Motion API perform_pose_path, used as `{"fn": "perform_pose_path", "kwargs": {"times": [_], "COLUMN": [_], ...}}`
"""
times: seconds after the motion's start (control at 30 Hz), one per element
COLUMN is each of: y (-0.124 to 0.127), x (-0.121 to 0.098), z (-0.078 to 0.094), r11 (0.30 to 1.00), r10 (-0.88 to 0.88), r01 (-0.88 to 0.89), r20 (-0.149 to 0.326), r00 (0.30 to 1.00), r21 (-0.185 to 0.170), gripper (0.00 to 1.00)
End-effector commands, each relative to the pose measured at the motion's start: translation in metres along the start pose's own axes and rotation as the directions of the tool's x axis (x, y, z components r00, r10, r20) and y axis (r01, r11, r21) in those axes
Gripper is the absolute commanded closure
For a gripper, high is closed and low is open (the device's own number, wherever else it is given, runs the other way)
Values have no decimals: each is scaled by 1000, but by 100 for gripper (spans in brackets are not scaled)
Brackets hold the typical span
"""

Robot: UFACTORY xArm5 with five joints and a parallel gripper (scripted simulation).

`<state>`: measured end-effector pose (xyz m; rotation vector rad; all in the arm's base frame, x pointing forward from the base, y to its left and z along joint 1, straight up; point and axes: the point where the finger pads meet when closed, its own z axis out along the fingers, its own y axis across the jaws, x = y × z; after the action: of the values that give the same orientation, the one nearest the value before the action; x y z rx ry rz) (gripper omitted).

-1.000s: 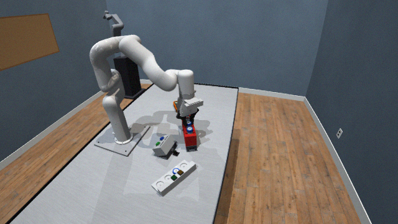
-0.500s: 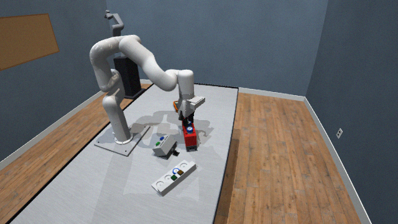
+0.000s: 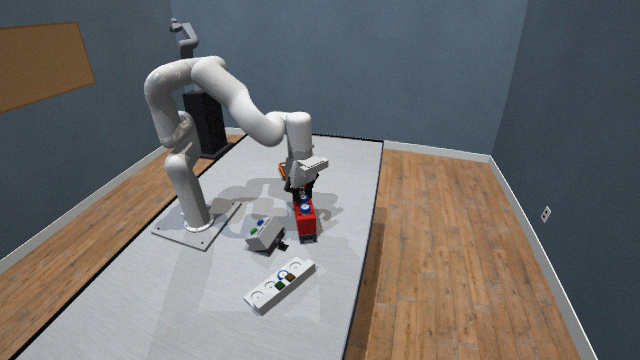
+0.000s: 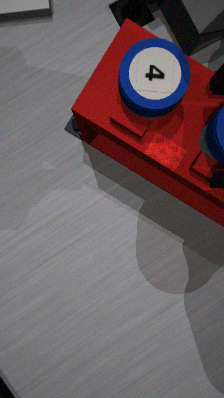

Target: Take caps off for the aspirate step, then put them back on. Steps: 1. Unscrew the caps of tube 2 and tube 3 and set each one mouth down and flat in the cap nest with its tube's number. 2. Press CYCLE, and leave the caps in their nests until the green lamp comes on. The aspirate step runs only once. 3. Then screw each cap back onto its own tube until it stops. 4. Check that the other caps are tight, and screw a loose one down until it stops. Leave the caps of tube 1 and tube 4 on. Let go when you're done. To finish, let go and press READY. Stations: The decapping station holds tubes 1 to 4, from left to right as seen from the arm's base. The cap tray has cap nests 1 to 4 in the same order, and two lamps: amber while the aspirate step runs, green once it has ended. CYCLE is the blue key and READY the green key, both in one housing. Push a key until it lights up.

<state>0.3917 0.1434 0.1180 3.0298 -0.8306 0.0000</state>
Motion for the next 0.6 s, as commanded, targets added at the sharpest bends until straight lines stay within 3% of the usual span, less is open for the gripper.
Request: {"fn": "perform_pose_path", "kwargs": {"times": [0.0,0.27,0.33,0.37,0.4,0.57], "y": [-1,-1,-1,-1,-1,-1], "x": [1,1,1,1,1,1], "z": [-1,-1,-1,-1,-1,-1], "r11": [961,777,777,707,690,690], "r10": [276,630,630,707,723,723], "r01": [-276,-630,-630,-707,-723,-723], "r20": [-2,0,0,0,1,1], "r00": [961,777,777,707,690,690], "r21": [4,4,4,4,4,4], "gripper": [54,54,54,54,54,54]}}
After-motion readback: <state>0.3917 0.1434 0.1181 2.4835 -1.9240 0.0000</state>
